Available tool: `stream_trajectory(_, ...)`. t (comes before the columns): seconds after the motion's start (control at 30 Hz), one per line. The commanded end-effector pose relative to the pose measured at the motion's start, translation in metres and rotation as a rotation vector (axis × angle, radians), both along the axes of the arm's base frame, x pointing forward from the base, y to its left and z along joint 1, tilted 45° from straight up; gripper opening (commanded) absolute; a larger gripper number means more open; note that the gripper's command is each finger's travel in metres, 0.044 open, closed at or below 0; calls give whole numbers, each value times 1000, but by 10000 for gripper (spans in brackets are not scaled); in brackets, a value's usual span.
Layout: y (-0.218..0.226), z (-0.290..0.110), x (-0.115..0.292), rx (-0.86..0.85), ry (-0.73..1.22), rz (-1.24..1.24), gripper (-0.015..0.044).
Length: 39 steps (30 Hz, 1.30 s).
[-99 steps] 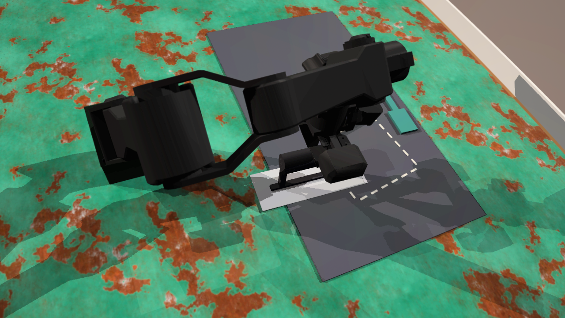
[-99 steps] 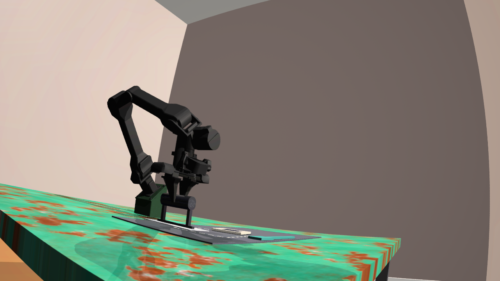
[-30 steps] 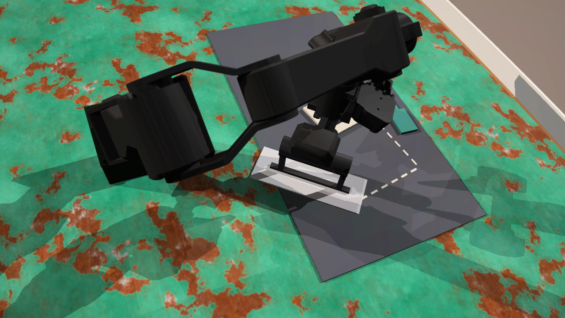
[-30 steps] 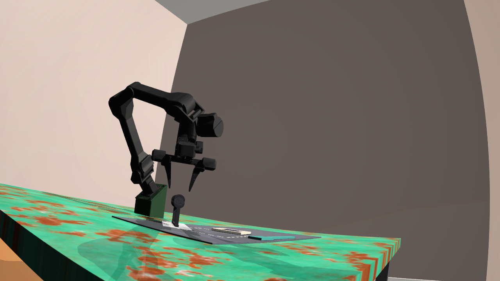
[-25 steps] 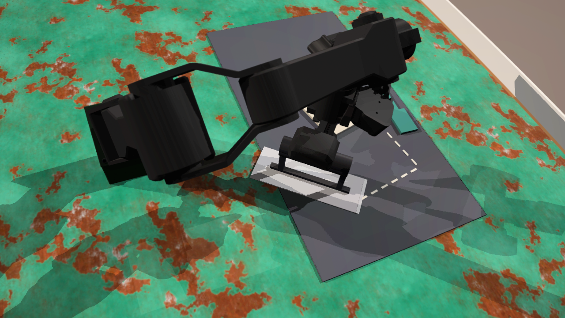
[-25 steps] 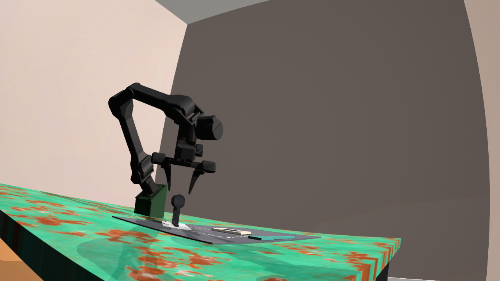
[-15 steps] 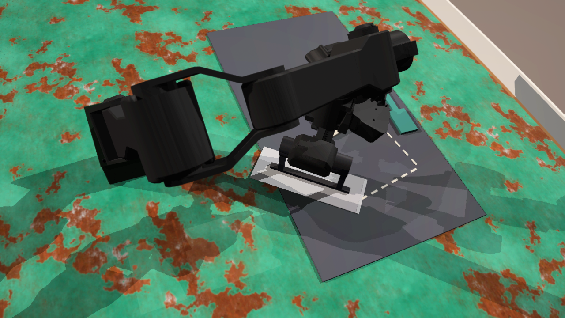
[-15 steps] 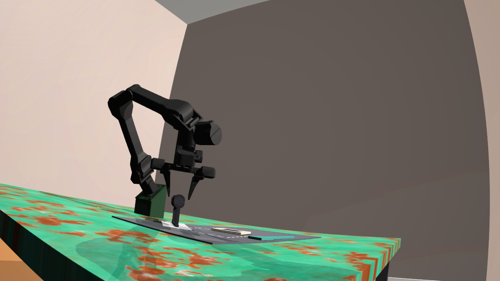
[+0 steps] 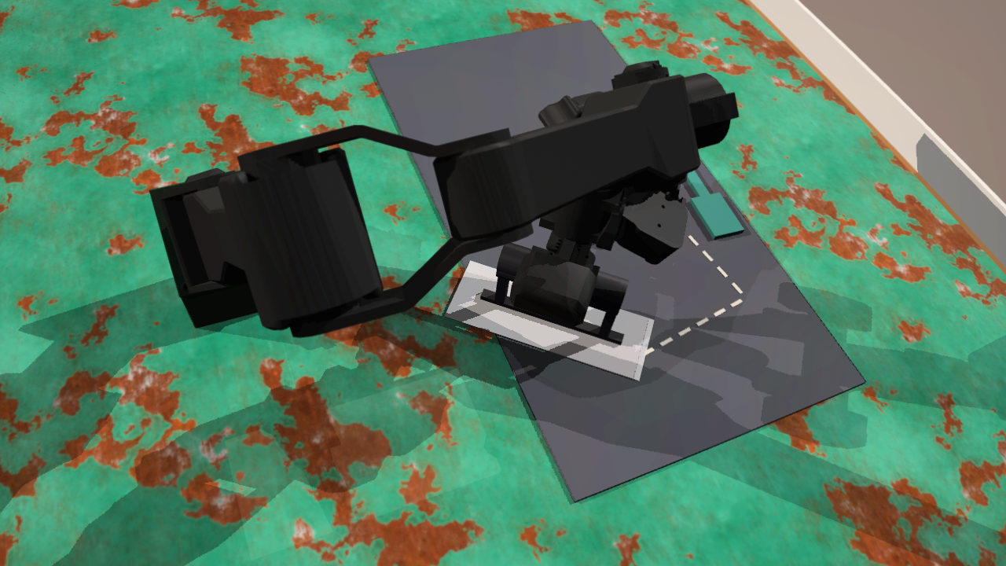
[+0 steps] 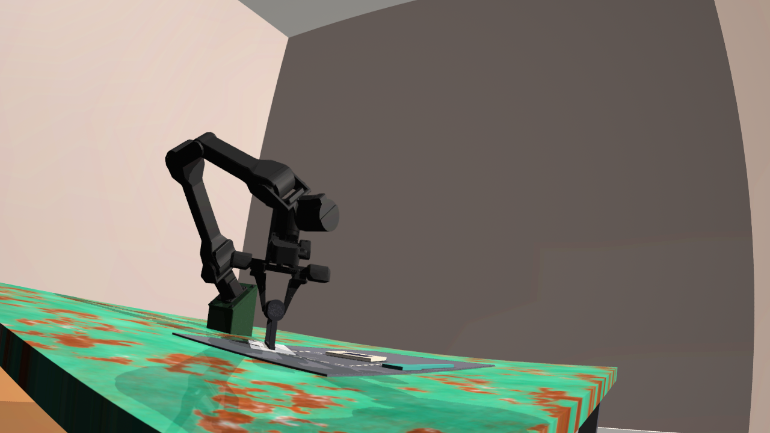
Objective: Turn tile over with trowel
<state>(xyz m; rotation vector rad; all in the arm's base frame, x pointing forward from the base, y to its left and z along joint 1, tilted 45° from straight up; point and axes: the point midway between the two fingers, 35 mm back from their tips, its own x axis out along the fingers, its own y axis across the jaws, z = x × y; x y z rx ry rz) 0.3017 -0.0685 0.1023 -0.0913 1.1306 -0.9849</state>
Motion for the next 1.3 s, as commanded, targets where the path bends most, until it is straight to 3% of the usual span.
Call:
stream_trajectory(0.0, -1, -1, -1, -4, 6, 2, 138)
stream_trajectory(0.67, -1, -1, -1, -4, 2, -1, 130)
stream_trajectory(1.27, -1, -1, -1, 30, -323, -334, 130)
